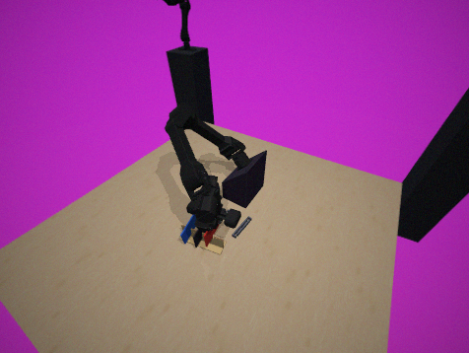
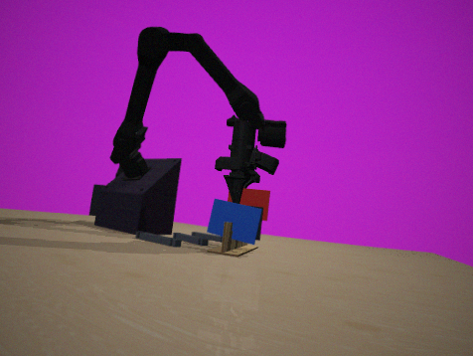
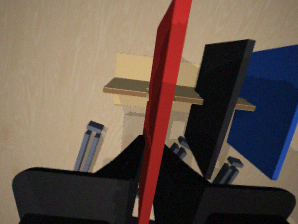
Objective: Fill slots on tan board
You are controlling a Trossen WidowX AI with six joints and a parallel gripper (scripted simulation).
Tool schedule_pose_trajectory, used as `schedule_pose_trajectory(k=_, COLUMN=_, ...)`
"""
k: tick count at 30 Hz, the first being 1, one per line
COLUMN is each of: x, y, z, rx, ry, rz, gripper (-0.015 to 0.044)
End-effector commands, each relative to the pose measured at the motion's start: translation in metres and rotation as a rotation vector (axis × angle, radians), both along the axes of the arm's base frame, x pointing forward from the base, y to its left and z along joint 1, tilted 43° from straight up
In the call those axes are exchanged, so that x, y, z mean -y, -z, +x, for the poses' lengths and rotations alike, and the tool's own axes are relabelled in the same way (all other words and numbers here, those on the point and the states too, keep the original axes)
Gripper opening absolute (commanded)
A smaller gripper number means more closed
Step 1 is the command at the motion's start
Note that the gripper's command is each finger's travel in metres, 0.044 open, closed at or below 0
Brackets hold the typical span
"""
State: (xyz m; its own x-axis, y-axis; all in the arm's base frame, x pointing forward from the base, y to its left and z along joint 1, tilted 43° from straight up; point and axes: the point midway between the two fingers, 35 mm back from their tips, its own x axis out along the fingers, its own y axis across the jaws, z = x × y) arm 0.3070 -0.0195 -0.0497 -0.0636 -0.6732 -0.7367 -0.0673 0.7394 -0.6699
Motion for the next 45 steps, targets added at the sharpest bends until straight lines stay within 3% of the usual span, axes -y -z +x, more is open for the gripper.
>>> schedule_pose_trajectory(k=1, x=0.002, y=0.002, z=-0.002, rx=-0.007, ry=-0.005, rz=-0.004, gripper=0.0000)
schedule_pose_trajectory(k=45, x=0.020, y=0.021, z=-0.003, rx=-0.007, ry=-0.005, rz=-0.005, gripper=0.0000)
